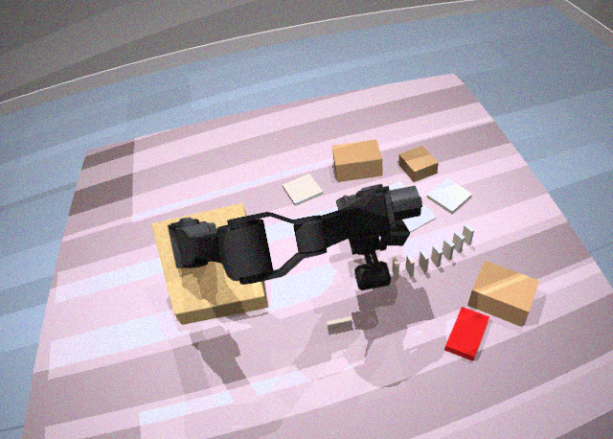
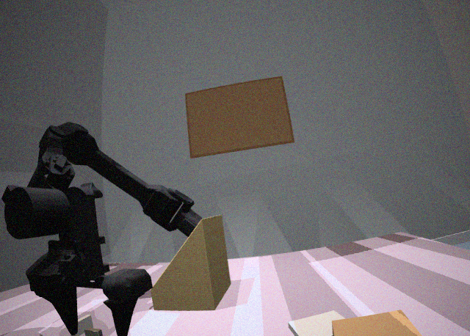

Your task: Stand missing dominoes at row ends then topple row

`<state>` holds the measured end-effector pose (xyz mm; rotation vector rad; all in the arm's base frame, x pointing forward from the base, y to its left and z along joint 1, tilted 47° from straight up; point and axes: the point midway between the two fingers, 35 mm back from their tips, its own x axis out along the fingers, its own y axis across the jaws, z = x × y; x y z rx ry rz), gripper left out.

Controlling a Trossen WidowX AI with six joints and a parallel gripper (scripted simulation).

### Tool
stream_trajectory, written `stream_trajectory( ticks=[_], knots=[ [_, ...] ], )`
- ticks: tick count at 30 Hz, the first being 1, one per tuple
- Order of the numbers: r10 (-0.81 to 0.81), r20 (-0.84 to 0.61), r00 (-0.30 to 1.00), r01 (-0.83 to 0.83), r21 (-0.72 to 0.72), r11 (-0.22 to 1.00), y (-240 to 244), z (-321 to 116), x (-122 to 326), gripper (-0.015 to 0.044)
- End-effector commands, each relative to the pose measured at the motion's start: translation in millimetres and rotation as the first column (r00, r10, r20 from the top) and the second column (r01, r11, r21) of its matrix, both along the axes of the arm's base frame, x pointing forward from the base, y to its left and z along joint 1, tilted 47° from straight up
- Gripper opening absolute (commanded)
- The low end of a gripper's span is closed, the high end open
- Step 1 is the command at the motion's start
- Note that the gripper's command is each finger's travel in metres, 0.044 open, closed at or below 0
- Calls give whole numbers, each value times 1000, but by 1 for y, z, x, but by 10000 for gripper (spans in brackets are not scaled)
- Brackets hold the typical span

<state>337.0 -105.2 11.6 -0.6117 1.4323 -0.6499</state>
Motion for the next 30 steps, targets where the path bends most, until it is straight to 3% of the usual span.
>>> stream_trajectory(
  ticks=[1,6,11,20,30],
  knots=[
    [6,18,1000,-6,9,1000,31,25,7,440],
    [3,21,1000,-3,7,1000,89,83,-1,440],
    [2,22,1000,-3,6,1000,91,86,-2,440],
    [21,-1,1000,-21,0,1000,-25,104,-55,440],
    [21,-4,1000,-21,-5,1000,-48,91,-59,440]
  ],
)
